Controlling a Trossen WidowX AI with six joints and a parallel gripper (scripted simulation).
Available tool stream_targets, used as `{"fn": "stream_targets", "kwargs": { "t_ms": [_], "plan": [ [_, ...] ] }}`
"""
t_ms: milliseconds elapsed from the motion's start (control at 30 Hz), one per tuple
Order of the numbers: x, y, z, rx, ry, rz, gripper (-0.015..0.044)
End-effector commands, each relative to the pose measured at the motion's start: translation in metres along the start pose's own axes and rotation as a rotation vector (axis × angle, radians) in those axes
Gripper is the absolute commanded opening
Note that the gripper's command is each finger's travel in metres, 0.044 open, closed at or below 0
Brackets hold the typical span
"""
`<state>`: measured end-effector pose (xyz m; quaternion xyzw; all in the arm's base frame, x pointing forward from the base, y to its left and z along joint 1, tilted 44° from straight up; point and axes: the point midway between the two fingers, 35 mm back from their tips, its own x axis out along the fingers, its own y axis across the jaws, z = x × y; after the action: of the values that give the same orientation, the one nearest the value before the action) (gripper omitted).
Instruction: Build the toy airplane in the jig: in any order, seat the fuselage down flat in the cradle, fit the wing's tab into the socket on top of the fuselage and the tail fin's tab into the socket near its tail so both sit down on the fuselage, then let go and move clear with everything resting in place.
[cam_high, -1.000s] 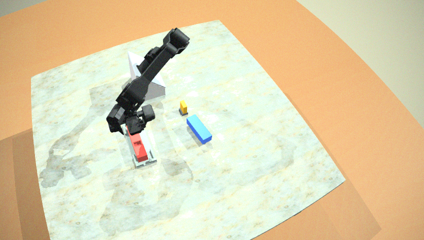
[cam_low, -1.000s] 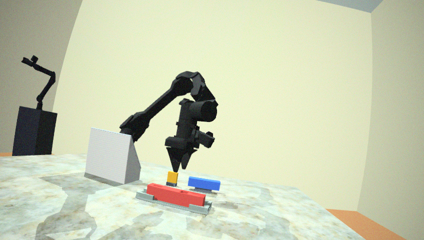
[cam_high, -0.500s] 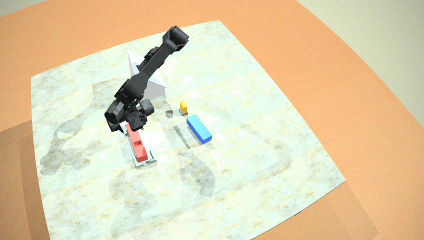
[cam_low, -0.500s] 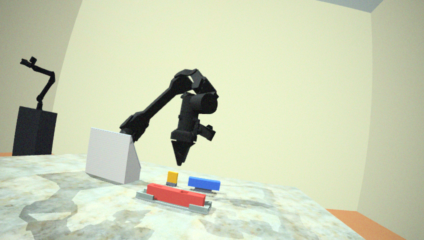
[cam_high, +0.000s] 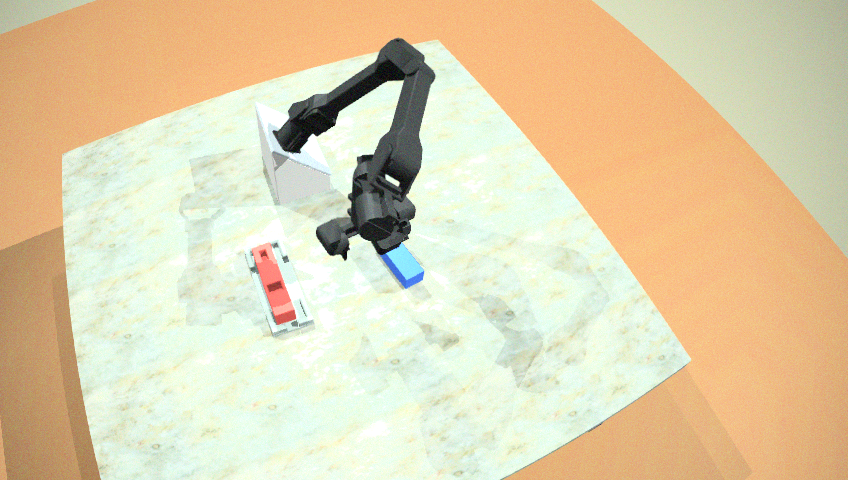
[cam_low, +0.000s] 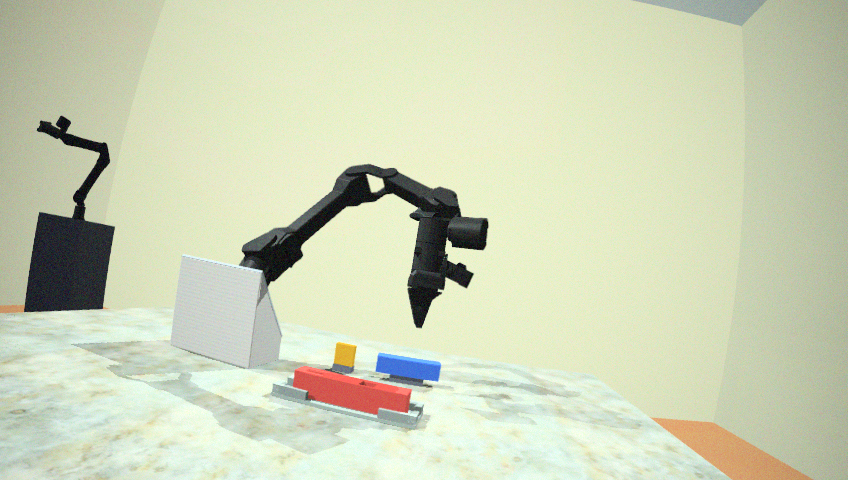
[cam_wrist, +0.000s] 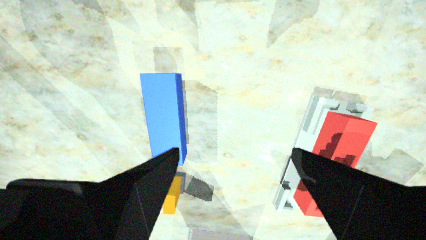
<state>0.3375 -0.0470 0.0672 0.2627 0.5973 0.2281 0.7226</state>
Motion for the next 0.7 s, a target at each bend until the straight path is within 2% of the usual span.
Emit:
{"fn": "stream_targets", "kwargs": {
  "t_ms": [0, 100, 267, 400, 667],
  "plan": [
    [0.003, 0.064, -0.001, 0.009, 0.004, 0.034, 0.044],
    [0.003, 0.083, -0.001, 0.014, 0.004, 0.043, 0.044],
    [0.005, 0.085, -0.001, 0.015, 0.004, 0.044, 0.044],
    [0.043, 0.087, -0.002, 0.015, 0.003, 0.045, 0.044],
    [0.059, 0.088, -0.002, 0.015, 0.003, 0.046, 0.044]
  ]
}}
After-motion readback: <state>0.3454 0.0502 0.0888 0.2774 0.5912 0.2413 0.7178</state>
